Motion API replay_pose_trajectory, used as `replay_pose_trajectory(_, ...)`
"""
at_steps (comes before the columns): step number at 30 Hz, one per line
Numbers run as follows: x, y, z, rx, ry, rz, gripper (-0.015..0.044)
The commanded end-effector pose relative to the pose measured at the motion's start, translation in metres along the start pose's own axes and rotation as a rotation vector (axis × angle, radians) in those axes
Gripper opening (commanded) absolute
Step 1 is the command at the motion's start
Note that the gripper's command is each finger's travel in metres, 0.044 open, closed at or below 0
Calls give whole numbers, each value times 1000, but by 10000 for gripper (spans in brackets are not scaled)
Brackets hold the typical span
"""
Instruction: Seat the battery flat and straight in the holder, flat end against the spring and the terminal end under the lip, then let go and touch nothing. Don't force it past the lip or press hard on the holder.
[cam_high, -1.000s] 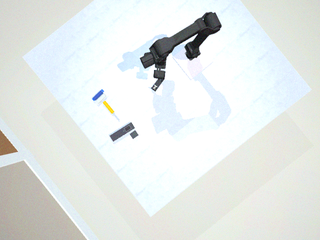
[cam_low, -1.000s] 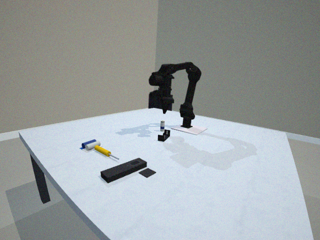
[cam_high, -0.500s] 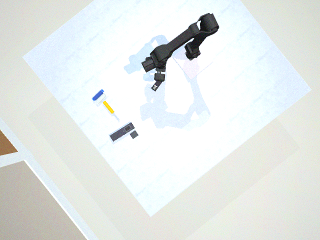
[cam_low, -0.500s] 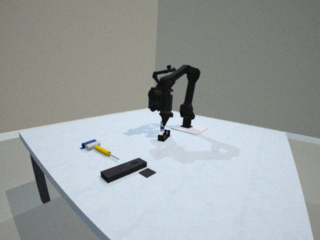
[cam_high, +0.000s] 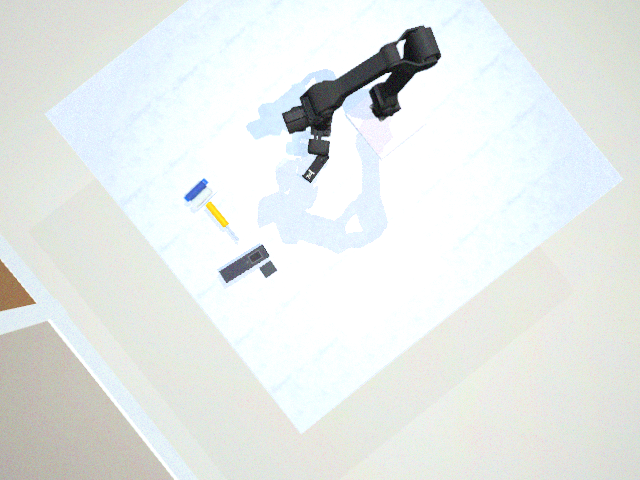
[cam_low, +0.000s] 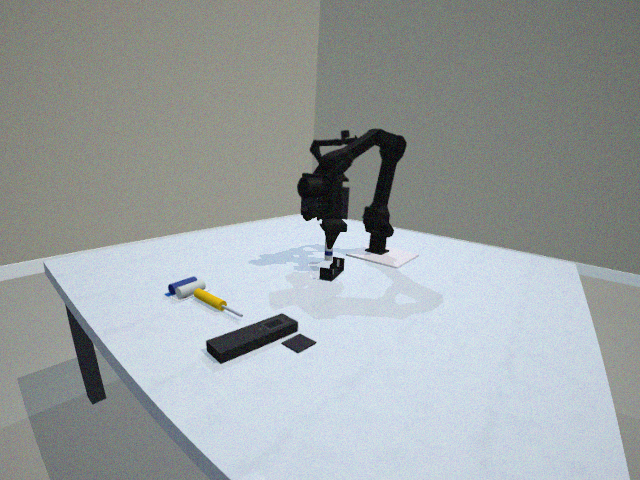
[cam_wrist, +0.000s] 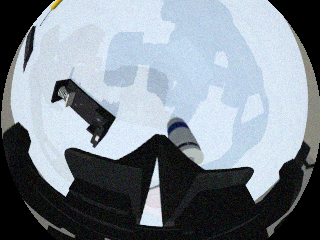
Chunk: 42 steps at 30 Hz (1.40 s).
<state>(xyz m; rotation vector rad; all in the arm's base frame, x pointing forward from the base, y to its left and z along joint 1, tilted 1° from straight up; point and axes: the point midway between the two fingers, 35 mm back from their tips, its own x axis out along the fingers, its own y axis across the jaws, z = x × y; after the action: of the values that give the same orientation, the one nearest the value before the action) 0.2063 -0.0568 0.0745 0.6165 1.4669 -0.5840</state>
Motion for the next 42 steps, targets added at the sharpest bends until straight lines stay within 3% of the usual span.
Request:
replay_pose_trajectory(1, -1, -7, 0, -3, -4, -1, 0)
replay_pose_trajectory(32, -1, -45, -2, 1, -2, -2, 0)
replay_pose_trajectory(42, -63, -45, 0, -2, -4, -4, 0)
